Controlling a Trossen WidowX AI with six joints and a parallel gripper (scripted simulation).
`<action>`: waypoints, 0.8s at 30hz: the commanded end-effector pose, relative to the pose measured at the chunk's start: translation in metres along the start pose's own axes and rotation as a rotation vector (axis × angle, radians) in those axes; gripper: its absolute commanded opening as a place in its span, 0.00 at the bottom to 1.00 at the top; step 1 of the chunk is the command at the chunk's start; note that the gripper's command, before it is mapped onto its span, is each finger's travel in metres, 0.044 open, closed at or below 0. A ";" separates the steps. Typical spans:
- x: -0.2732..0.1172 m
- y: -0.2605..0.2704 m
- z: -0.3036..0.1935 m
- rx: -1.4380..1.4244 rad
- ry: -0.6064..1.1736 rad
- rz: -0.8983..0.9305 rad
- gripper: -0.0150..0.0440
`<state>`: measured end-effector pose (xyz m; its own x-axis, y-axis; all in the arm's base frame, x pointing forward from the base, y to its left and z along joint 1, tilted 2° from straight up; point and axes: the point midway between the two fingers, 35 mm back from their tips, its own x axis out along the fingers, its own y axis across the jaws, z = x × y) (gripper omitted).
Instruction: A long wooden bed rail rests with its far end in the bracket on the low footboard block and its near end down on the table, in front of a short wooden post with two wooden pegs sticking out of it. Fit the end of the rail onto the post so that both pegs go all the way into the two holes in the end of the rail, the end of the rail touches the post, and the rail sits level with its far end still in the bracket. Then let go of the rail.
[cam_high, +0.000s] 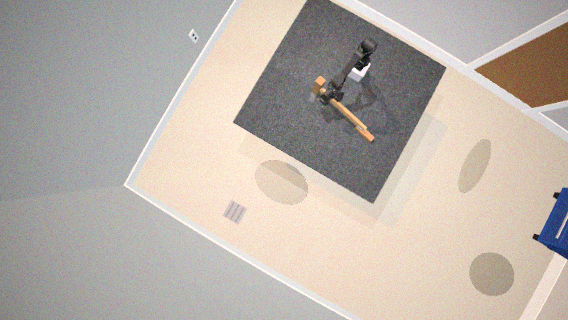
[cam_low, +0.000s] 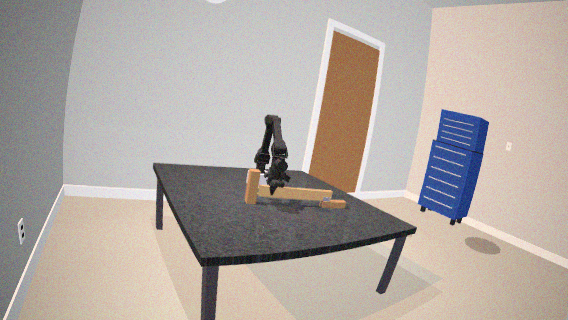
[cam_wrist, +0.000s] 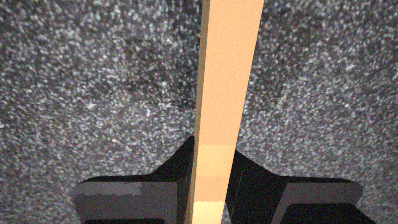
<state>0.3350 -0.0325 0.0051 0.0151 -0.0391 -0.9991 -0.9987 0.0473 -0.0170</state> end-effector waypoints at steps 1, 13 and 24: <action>-0.001 -0.001 -0.002 -0.001 0.000 -0.004 0.25; 0.000 -0.001 -0.006 -0.001 0.001 -0.004 0.25; 0.001 -0.001 -0.009 -0.001 0.001 -0.004 0.25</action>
<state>0.3348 -0.0387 0.0040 0.0144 -0.0368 -0.9992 -0.9988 0.0466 -0.0161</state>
